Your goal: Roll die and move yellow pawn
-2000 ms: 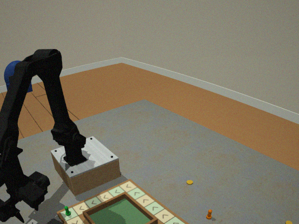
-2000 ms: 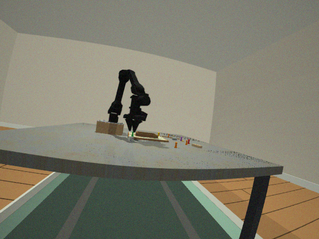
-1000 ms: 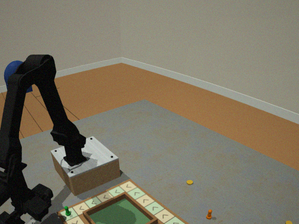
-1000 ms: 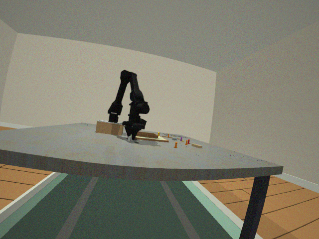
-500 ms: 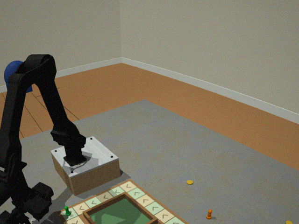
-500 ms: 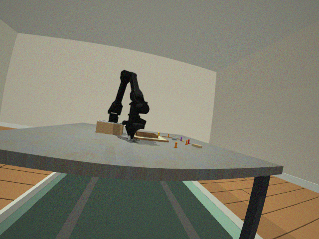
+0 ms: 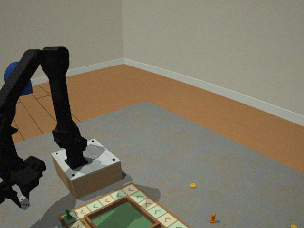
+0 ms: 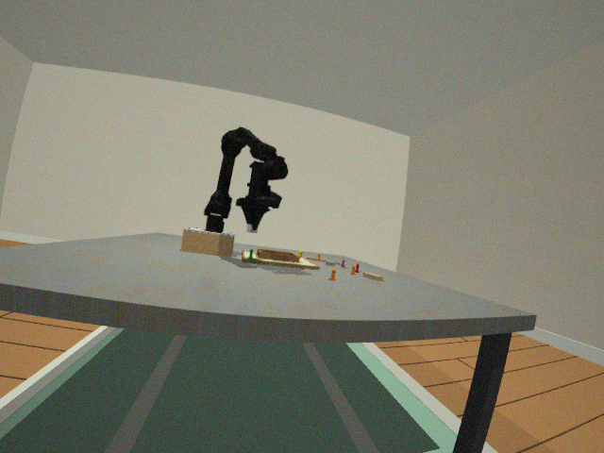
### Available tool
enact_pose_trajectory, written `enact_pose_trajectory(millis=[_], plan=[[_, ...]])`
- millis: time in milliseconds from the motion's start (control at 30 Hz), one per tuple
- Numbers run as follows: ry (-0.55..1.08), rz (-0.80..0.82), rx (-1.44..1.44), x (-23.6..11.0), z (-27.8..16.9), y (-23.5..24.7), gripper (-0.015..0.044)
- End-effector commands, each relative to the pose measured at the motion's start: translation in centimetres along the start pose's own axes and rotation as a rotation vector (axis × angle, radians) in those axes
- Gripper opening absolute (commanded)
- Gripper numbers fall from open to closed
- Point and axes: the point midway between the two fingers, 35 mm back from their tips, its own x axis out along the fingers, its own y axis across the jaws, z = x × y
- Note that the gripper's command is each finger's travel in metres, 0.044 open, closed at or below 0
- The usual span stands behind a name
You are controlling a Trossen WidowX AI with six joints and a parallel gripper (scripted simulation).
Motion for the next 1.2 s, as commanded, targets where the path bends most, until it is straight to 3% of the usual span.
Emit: enact_pose_trajectory(millis=[0, 1167], plan=[[0.003, -0.002, 0.0, -1.3, 0.0, 0.2, 0.0], [-0.008, -0.005, 0.212, 0.8, 13.1, 5.5, 0.0]])
